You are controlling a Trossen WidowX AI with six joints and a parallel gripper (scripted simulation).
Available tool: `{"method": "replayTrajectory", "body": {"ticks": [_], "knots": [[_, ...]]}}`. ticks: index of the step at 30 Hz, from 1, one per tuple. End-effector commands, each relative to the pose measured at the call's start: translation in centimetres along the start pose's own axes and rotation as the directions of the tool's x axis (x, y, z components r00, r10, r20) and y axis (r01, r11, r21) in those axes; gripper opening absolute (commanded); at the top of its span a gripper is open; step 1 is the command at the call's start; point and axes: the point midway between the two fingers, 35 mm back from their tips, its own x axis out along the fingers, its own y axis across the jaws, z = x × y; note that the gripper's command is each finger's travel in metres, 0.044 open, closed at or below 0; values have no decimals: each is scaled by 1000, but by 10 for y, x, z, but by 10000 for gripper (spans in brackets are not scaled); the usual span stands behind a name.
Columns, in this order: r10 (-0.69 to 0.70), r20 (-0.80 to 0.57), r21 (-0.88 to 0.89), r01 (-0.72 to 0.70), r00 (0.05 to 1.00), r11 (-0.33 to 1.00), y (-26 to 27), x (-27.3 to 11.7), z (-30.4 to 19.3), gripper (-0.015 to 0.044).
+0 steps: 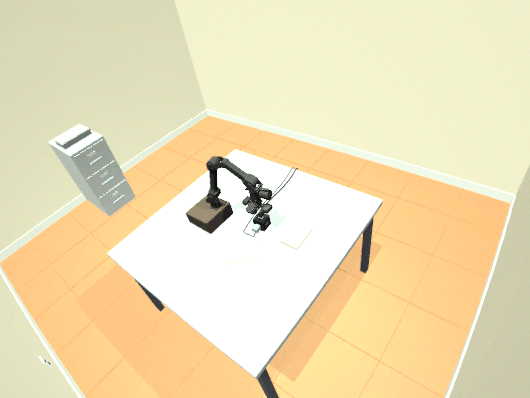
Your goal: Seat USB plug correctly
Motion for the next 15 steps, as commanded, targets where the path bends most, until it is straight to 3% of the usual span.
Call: {"method": "replayTrajectory", "body": {"ticks": [1,6,15], "knots": [[1,0,0,-1,1000,1000,0,0,0,151],[1,0,0,-1,1000,1000,0,0,0,20],[1,0,0,-1,1000,1000,0,0,0,0]]}}
